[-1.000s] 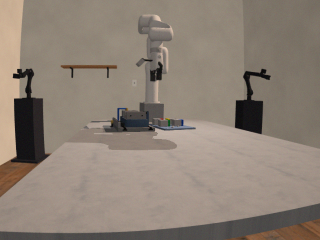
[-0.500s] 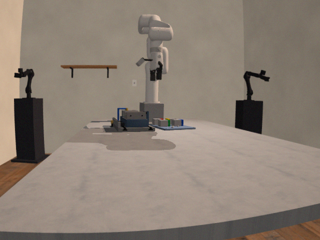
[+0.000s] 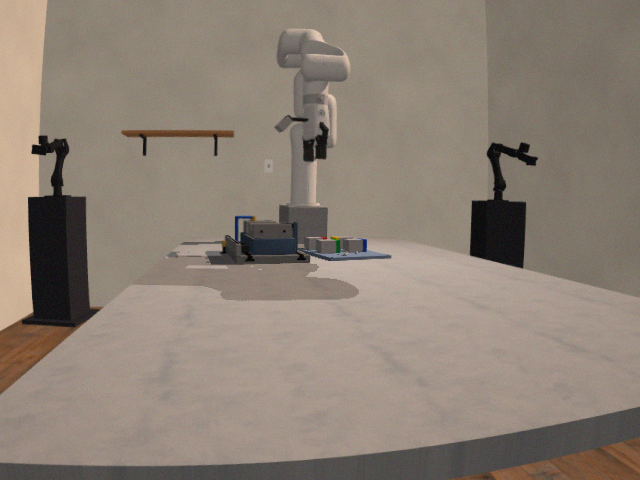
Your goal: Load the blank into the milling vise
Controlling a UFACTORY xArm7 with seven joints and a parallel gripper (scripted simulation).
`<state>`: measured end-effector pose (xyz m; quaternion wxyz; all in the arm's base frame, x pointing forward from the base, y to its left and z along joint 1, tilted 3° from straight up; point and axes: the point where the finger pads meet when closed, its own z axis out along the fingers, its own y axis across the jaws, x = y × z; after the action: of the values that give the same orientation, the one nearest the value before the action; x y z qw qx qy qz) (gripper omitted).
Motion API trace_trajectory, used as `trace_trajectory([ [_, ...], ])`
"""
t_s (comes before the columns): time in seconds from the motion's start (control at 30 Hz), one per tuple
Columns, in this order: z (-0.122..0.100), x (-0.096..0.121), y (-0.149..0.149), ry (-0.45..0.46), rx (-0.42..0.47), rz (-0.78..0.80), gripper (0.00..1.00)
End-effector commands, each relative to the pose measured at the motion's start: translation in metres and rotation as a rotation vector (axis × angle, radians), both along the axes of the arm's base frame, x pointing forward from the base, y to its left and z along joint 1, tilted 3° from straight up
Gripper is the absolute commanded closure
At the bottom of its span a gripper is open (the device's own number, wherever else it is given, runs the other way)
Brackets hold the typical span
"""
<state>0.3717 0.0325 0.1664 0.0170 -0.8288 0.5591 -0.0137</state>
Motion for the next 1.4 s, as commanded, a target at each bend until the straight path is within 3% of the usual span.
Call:
trace_trajectory([
  [0.0, 0.003, -0.005, 0.015, -0.004, 0.0, 0.001, 0.0],
  [0.1, 0.003, -0.009, 0.025, -0.004, 0.0, 0.001, 0.0],
  [1.37, 0.003, -0.006, 0.017, -0.004, 0.0, 0.001, 0.0],
])
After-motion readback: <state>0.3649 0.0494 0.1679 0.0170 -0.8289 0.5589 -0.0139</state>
